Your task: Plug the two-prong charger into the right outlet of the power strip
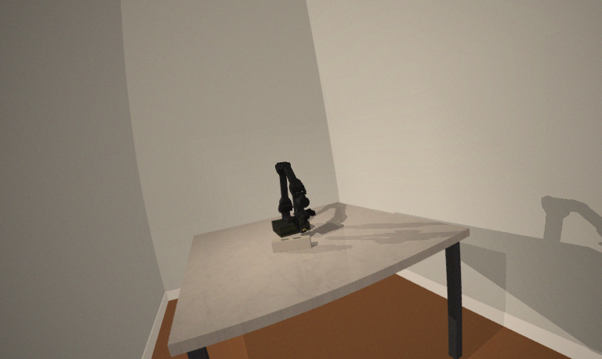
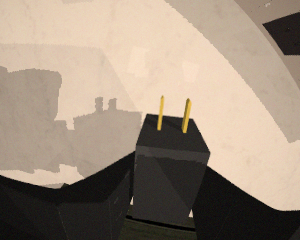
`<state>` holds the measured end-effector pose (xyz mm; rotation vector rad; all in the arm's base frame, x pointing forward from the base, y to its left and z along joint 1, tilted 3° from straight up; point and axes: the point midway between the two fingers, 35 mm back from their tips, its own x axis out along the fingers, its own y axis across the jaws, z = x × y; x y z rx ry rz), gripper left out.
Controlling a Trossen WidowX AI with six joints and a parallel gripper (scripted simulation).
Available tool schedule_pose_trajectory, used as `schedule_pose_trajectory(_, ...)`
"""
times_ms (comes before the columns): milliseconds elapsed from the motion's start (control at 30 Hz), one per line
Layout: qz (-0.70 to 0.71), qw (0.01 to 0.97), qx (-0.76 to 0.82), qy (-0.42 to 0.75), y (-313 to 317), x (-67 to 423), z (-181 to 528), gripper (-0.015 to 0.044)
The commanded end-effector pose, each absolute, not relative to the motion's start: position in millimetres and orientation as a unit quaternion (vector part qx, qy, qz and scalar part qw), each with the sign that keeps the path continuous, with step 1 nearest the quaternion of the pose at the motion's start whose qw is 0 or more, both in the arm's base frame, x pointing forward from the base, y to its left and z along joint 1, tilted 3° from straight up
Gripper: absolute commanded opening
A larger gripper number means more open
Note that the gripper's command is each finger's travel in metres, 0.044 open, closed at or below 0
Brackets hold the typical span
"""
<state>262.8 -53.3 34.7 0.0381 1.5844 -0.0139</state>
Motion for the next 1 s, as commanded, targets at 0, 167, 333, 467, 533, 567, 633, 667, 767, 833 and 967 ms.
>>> schedule_pose_trajectory(0,-0.027,0.702,0.043,0.710,-60.6,261.5,31.2,0.0000)
schedule_pose_trajectory(167,-0.050,0.700,0.070,0.709,-69.7,259.2,27.0,0.0000)
schedule_pose_trajectory(333,-0.074,0.697,0.096,0.707,-78.7,256.5,22.8,0.0000)
schedule_pose_trajectory(467,-0.092,0.694,0.116,0.705,-85.9,254.1,19.5,0.0000)
schedule_pose_trajectory(533,-0.102,0.692,0.127,0.703,-89.4,252.8,17.8,0.0000)
schedule_pose_trajectory(567,-0.106,0.691,0.132,0.702,-91.2,252.1,17.0,0.0000)
schedule_pose_trajectory(633,-0.116,0.689,0.142,0.701,-94.7,250.7,15.3,0.0000)
schedule_pose_trajectory(667,-0.120,0.688,0.147,0.700,-96.4,250.0,14.5,0.0000)
schedule_pose_trajectory(767,-0.134,0.685,0.163,0.697,-101.6,247.7,12.0,0.0000)
schedule_pose_trajectory(833,-0.144,0.683,0.173,0.695,-105.0,246.2,10.4,0.0000)
schedule_pose_trajectory(967,-0.162,0.678,0.193,0.691,-111.7,242.9,7.1,0.0000)
